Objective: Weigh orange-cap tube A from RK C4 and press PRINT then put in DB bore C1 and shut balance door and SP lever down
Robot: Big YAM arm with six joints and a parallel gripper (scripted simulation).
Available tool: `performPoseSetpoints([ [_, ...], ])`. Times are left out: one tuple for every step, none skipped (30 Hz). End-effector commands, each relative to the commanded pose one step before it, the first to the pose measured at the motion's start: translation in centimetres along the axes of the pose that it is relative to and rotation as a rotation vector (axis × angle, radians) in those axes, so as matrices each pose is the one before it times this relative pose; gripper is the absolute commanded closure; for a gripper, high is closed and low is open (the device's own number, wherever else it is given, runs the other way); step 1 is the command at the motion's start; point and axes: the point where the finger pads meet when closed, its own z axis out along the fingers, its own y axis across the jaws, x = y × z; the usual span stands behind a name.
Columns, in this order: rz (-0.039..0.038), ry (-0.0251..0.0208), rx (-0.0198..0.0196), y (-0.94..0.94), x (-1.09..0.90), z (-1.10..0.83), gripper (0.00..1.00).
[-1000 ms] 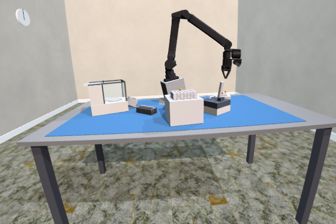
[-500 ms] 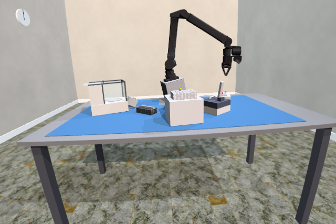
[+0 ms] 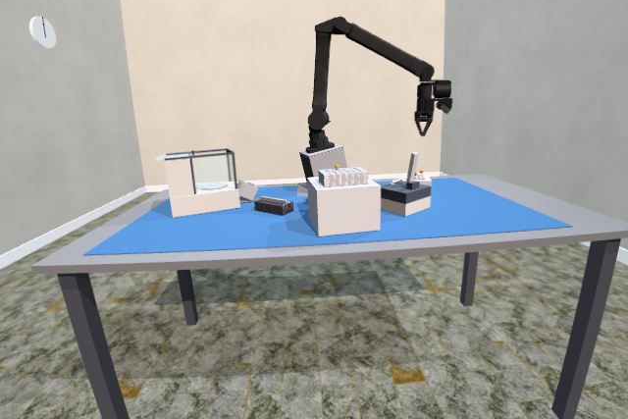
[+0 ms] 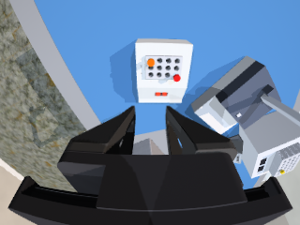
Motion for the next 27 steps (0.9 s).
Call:
performPoseSetpoints([
  [0.00975, -0.07955, -0.00543, 0.436, -2.561, -3.882, 0.7],
  [-0.00086, -0.00018, 0.00005, 0.043, -0.002, -0.178, 0.7],
  [-0.00013, -0.00011, 0.00001, 0.007, -0.002, -0.175, 0.7],
  [0.00066, -0.00003, -0.00006, -0.03, -0.003, -0.171, 0.7],
  [0.00119, 0.00002, -0.00011, -0.056, -0.003, -0.169, 0.7],
  [0.00117, 0.00002, -0.00011, -0.054, -0.003, -0.169, 0.7],
  [-0.00003, 0.00638, 0.00025, 0.0, 0.033, 0.123, 0.7],
  [-0.00068, 0.00366, 0.00015, 0.033, 0.018, -0.002, 0.7],
  [-0.00103, -0.0011, -0.00001, 0.052, -0.006, -0.22, 0.7],
  [-0.00086, -0.00559, -0.00022, 0.046, -0.027, -0.427, 0.7],
  [-0.00055, -0.00411, -0.00013, 0.03, -0.02, -0.359, 0.7],
  [-0.00007, -0.0001, 0.00002, 0.004, -0.002, -0.174, 0.7],
  [0.0, 0.0, 0.0, 0.0, 0.0, 0.0, 0.7],
  [0.0, 0.0, 0.0, 0.0, 0.0, 0.0, 0.7],
  [0.00407, 0.03342, 0.00101, -0.208, 0.163, 1.363, 0.7],
  [0.00067, -0.00788, -0.00048, -0.027, -0.033, -0.532, 0.7],
  [0.00023, -0.01272, -0.00064, -0.004, -0.048, -0.754, 0.7],
  [-0.00024, -0.01269, -0.00061, 0.019, -0.045, -0.753, 0.7],
  [-0.00139, -0.00022, 0.00011, 0.068, 0.0, -0.18, 0.7],
  [-0.00101, -0.00019, 0.00022, 0.047, -0.001, -0.178, 0.7],
  [-0.00139, -0.00021, 0.00005, 0.069, 0.0, -0.18, 0.7],
  [-0.00094, 0.00103, 0.00009, 0.047, 0.003, -0.122, 0.7],
  [-0.0006, 0.00564, 0.00029, 0.028, 0.017, 0.09, 0.7],
  [0.0006, 0.00313, 0.00002, -0.028, 0.007, -0.026, 0.7],
  [0.00203, 0.0082, 0.00019, -0.105, 0.009, 0.317, 0.7],
  [0.00242, 0.0019, -0.00018, -0.122, -0.007, 0.061, 0.7],
  [0.00119, -0.00063, -0.00015, -0.063, -0.008, -0.049, 0.7],
])
